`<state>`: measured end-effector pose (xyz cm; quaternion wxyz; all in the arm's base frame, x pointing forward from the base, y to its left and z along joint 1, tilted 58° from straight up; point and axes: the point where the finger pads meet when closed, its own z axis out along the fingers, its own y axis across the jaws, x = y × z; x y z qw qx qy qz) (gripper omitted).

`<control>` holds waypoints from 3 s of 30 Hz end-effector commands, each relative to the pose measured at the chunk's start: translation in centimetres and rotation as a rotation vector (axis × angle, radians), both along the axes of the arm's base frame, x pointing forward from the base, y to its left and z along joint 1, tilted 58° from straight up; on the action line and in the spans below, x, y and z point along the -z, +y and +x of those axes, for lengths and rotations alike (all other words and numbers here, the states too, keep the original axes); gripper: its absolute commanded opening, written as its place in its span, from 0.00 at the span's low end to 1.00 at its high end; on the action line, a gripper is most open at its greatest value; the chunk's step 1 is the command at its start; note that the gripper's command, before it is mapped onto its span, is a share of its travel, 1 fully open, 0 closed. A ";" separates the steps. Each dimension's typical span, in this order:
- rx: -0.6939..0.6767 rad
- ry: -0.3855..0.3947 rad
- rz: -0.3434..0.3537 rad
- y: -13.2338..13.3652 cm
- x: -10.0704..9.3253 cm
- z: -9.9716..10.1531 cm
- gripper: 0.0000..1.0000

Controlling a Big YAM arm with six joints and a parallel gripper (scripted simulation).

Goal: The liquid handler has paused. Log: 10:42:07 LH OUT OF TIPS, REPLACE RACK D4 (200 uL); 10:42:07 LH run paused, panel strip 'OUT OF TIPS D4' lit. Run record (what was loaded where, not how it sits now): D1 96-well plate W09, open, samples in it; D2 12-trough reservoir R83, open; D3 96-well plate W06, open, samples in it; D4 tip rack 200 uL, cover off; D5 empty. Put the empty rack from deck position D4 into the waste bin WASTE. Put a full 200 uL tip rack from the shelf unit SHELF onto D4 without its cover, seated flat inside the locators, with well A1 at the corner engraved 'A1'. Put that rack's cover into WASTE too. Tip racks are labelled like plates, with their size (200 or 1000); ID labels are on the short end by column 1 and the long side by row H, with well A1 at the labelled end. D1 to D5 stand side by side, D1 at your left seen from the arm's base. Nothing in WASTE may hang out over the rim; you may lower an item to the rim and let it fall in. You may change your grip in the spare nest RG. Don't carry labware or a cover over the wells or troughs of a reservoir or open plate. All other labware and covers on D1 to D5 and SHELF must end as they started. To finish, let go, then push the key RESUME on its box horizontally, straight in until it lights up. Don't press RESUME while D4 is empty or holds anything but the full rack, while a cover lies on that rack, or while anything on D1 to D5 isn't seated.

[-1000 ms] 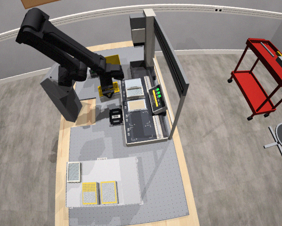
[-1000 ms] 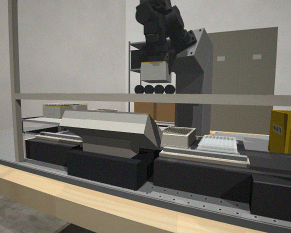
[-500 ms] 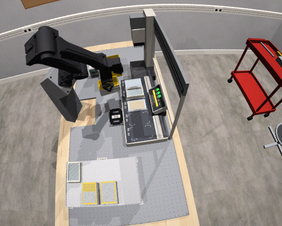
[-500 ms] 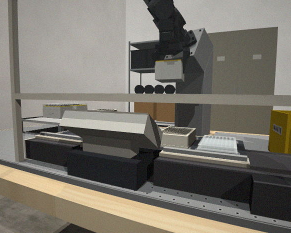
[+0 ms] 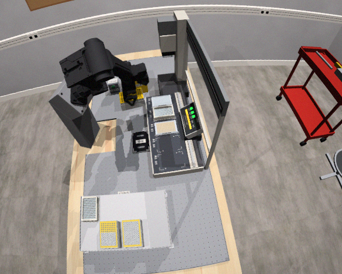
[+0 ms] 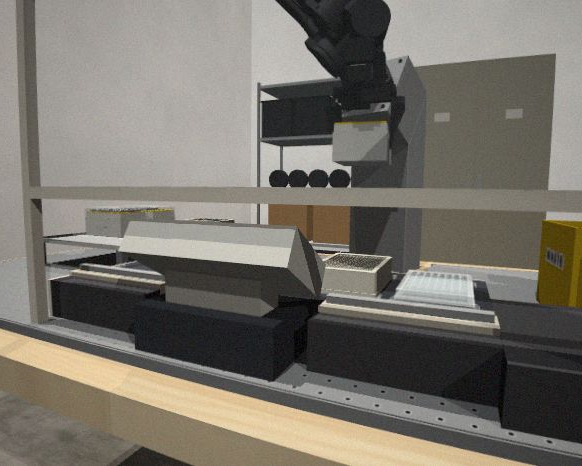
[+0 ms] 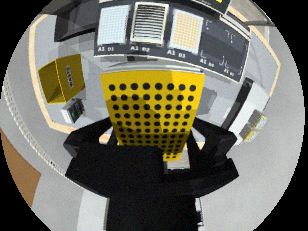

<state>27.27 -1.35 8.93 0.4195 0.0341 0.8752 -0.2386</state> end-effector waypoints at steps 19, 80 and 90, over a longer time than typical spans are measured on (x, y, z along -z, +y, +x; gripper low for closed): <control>0.011 -0.045 0.039 7.6 1.4 3.3 0.00; 0.001 -0.032 0.029 26.3 7.7 9.6 0.00; 0.000 -0.033 0.030 30.1 8.8 10.8 0.00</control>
